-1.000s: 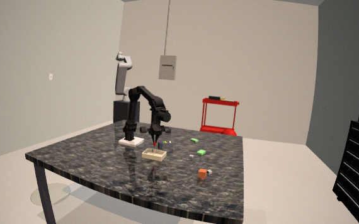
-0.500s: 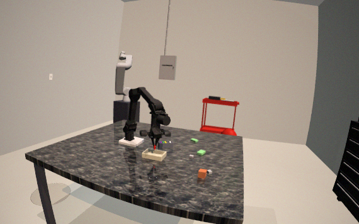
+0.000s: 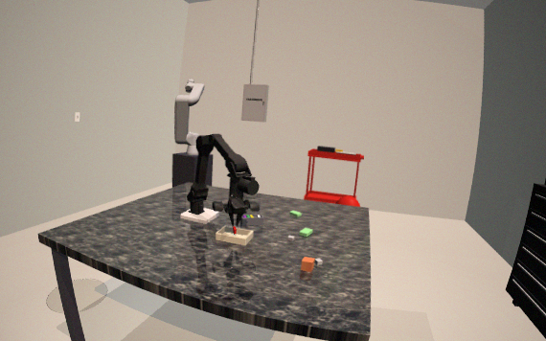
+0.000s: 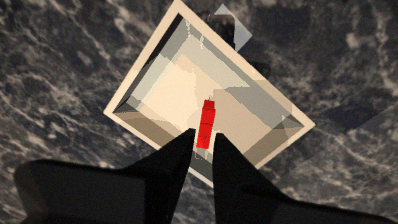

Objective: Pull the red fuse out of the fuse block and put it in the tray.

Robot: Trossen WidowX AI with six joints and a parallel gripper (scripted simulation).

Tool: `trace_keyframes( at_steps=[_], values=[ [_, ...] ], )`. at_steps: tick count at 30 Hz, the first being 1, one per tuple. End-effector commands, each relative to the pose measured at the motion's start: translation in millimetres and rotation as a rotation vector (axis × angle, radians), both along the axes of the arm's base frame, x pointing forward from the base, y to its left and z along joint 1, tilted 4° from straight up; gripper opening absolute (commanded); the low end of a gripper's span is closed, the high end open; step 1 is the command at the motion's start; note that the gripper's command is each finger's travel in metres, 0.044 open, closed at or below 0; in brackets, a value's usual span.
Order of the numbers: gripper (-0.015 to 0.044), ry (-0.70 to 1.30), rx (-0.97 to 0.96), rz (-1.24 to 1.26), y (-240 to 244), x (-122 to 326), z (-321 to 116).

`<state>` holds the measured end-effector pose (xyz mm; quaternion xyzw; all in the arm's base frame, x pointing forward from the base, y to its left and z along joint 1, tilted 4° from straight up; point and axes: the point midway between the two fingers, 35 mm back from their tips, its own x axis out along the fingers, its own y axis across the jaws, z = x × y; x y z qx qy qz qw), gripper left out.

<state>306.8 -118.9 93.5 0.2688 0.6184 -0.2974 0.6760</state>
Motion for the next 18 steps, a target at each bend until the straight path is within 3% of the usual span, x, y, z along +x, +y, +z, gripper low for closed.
trace_keyframes(
  at_steps=[1, 8, 12, 18],
  values=[
    [0.0158, -0.001, 0.0, 0.0, -0.1, 0.2, 0.5],
    [0.033, -0.001, 0.0, 0.0, 0.1, 0.2, 2.5],
    [0.033, -0.001, 0.005, 0.004, 3.0, -2.1, 35.1],
    [0.033, -0.001, 0.005, 0.004, 3.3, -2.4, 37.2]
  ],
)
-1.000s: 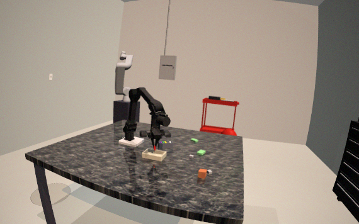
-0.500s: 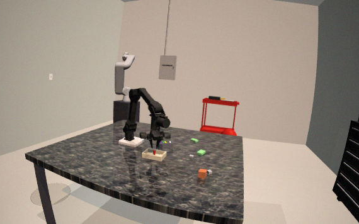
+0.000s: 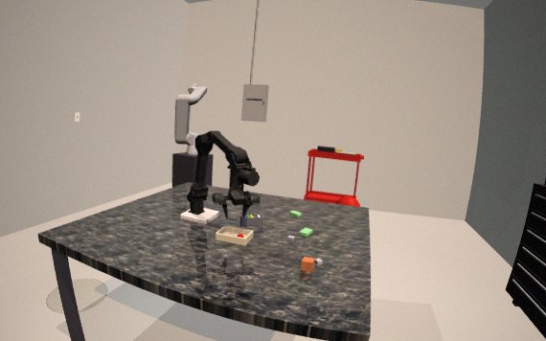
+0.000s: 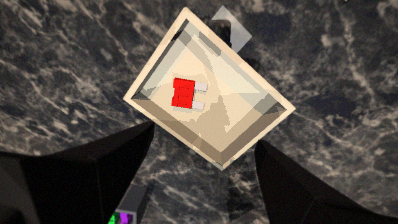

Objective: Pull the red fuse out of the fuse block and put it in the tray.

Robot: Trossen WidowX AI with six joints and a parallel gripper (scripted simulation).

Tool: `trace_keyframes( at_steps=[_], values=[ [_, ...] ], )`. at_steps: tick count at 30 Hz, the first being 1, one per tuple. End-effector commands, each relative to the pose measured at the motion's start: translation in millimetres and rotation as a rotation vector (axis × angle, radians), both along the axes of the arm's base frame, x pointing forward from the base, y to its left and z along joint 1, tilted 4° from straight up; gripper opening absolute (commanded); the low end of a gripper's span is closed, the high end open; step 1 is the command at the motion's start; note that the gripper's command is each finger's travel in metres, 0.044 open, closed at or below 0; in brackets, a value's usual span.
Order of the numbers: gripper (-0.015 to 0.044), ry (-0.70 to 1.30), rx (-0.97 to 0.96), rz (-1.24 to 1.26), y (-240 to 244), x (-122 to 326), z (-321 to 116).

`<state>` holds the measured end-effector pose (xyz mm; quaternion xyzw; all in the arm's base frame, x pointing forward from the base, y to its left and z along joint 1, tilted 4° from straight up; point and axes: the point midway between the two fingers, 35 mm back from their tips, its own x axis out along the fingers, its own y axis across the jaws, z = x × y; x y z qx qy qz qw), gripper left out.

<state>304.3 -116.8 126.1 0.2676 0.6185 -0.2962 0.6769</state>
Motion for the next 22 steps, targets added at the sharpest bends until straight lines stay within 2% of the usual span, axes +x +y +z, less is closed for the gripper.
trace_keyframes(
  at_steps=[1, 22],
  values=[
    [0.033, 0.0, 0.005, 0.0, 1.1, 0.1, 4.5],
    [0.033, 0.005, 0.002, 0.0, 0.4, -0.9, 1.4]
  ],
)
